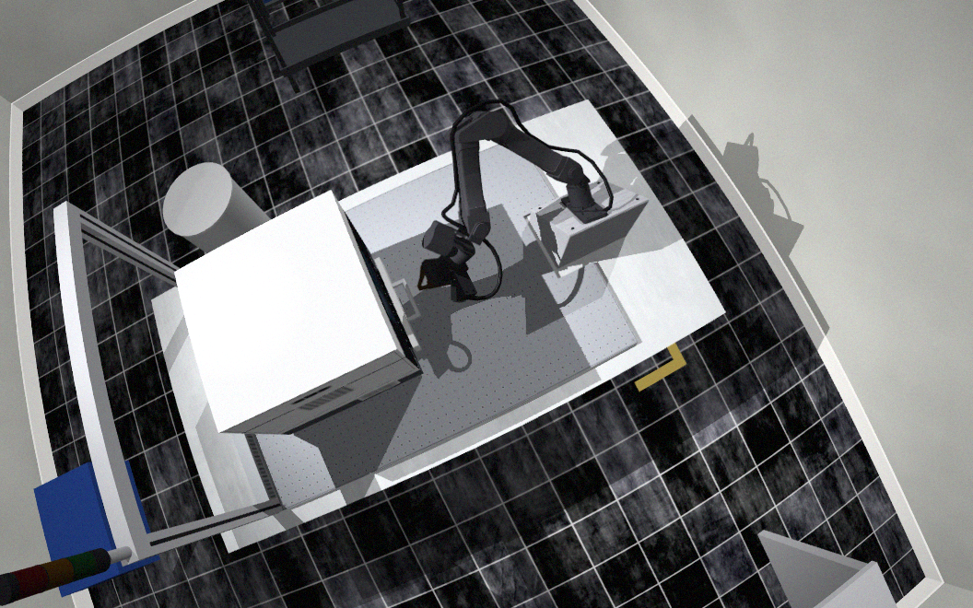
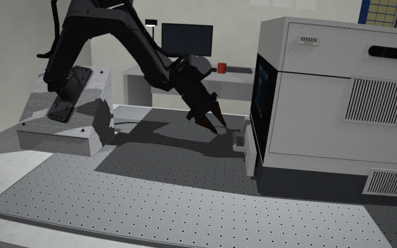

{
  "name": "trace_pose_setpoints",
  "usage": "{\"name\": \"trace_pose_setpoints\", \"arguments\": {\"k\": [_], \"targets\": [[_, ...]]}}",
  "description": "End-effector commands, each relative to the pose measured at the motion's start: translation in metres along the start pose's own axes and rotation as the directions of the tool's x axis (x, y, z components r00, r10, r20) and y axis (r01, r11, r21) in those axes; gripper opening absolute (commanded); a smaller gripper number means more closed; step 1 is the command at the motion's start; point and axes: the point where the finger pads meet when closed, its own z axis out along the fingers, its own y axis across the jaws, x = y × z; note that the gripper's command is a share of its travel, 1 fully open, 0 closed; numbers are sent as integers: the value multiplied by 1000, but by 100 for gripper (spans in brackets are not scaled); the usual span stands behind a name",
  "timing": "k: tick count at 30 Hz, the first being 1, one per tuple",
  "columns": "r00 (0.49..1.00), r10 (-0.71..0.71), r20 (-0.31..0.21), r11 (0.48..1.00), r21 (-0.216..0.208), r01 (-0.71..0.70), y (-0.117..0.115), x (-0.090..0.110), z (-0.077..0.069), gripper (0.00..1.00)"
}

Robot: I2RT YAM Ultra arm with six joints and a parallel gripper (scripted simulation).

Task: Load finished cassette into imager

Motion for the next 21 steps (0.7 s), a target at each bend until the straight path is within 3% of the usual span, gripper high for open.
{"name": "trace_pose_setpoints", "arguments": {"k": [1,9,13,21], "targets": [[1000,19,4,999,43,-19,-16,1,6,35],[1000,19,3,999,42,-19,-16,1,17,35],[1000,6,14,999,51,-7,-19,-7,15,35],[1000,15,6,999,47,-16,-18,-1,29,35]]}}
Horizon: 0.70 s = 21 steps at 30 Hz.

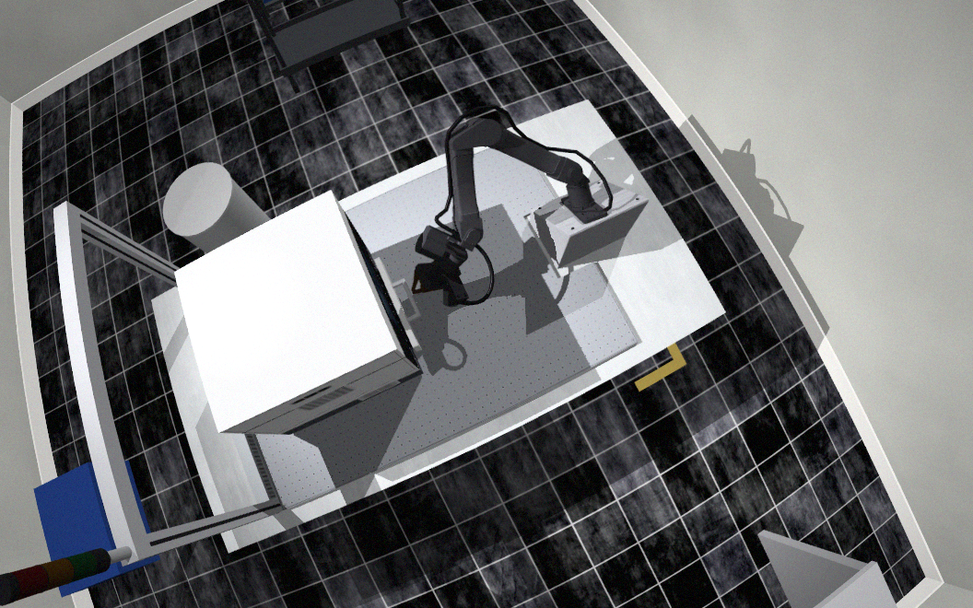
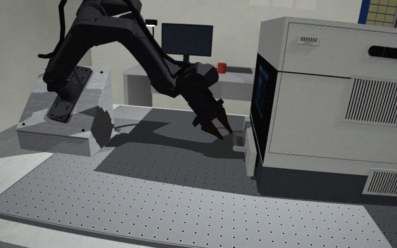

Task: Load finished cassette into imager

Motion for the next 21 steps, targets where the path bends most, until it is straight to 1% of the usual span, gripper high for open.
{"name": "trace_pose_setpoints", "arguments": {"k": [1,3,6,8,9,10,11,15,16,17,18,20,21], "targets": [[1000,-18,16,998,58,17,-17,-7,2,35],[1000,-19,17,998,58,18,-18,-8,5,35],[1000,-12,10,999,49,12,-14,-3,12,35],[1000,-12,10,999,49,12,-14,-3,12,35],[998,-46,37,998,33,45,-2,-17,6,35],[999,-38,31,998,43,37,-8,-15,8,35],[1000,-22,19,998,62,21,-20,-10,11,35],[1000,-13,10,999,50,12,-14,-3,21,35],[1000,-20,16,999,41,19,-10,-6,21,35],[1000,-22,18,999,44,21,-10,-7,22,35],[1000,-18,14,998,56,17,-17,-7,23,35],[1000,-20,16,998,59,19,-18,-8,25,35],[1000,-20,16,998,54,19,-16,-8,27,35]]}}
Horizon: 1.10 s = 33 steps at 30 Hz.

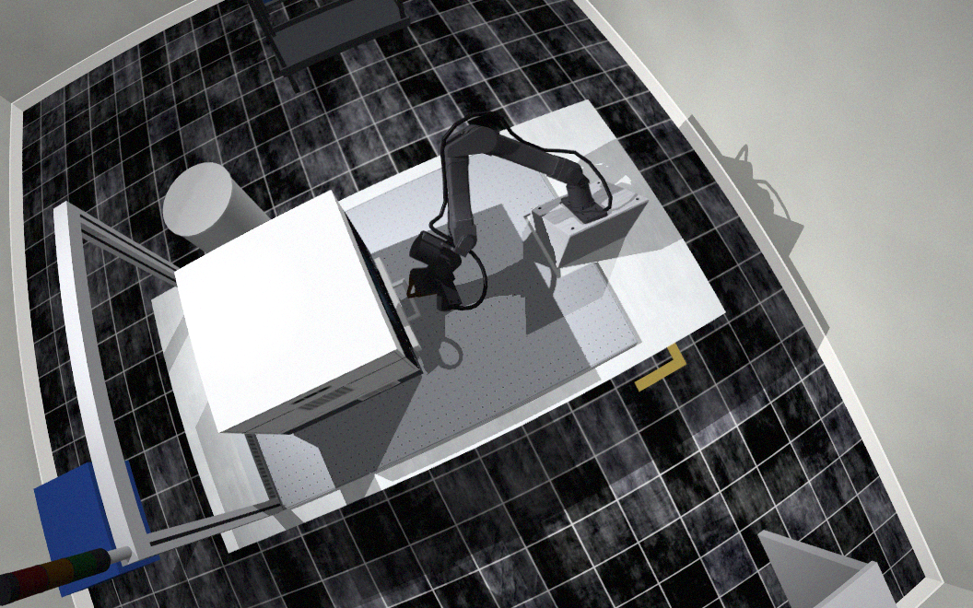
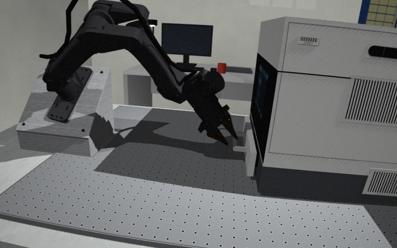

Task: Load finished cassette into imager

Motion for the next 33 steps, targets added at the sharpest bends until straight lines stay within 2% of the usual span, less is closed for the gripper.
{"name": "trace_pose_setpoints", "arguments": {"k": [1,4,5,6,9,10,11,33], "targets": [[999,-45,21,998,49,44,-10,-8,4,35],[999,-41,17,998,48,40,-9,-5,6,35],[997,-67,39,997,38,65,-1,-17,1,35],[998,-49,25,997,62,48,-15,-12,5,35],[999,-38,15,998,57,37,-14,-5,13,35],[998,-58,31,998,30,57,2,-12,11,35],[997,-63,36,998,30,62,2,-14,9,35],[997,-69,41,997,38,67,-1,-19,7,35]]}}
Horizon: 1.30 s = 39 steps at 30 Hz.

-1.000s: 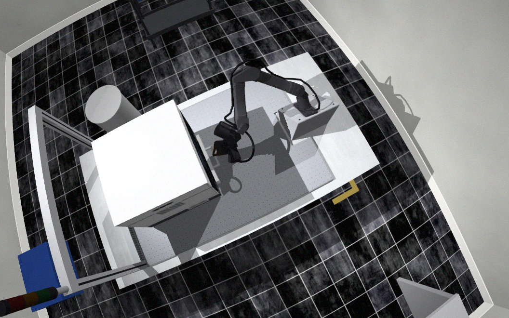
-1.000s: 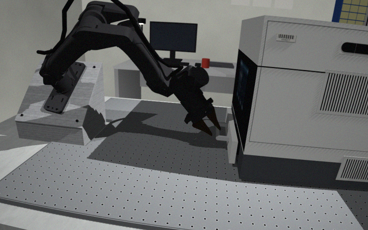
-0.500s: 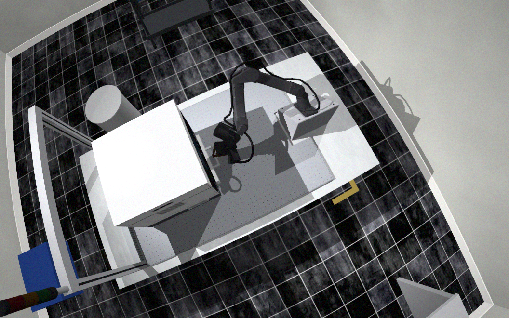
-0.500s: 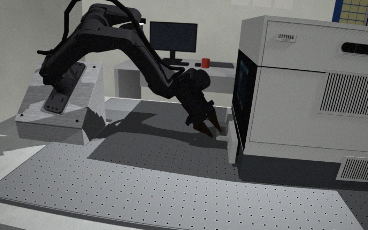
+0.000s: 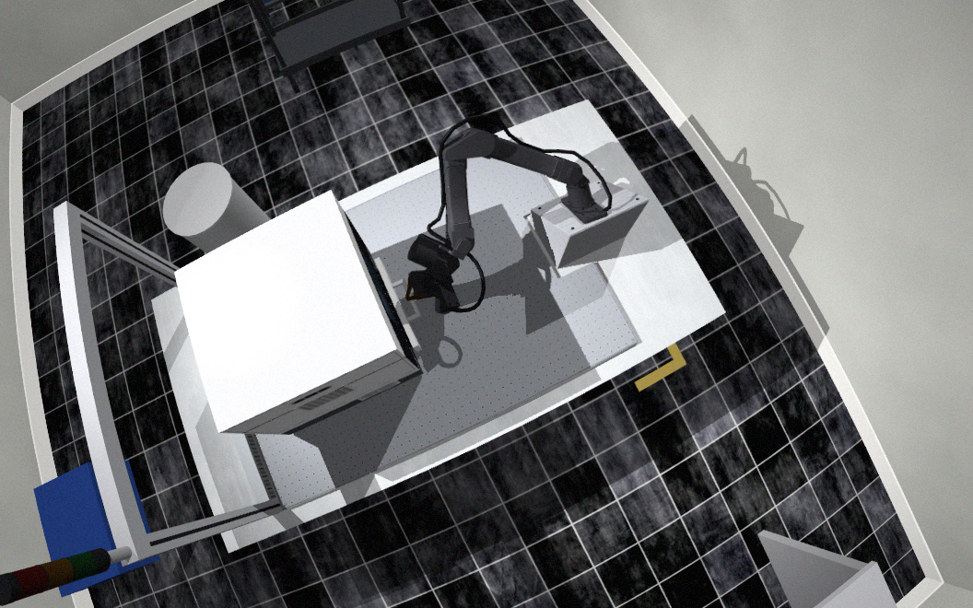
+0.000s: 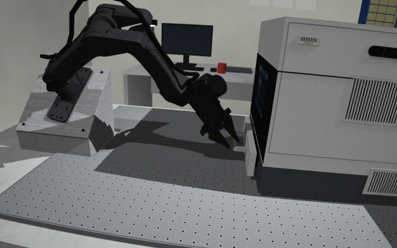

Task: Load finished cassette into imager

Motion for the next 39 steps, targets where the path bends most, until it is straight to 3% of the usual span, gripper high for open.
{"name": "trace_pose_setpoints", "arguments": {"k": [1,17,18,39], "targets": [[997,-73,33,996,45,72,-3,-16,-5,35],[997,-73,33,996,45,72,-3,-16,-5,35],[997,-73,33,996,45,72,-3,-16,-5,0],[998,-65,26,997,35,64,1,-11,-1,0]]}}
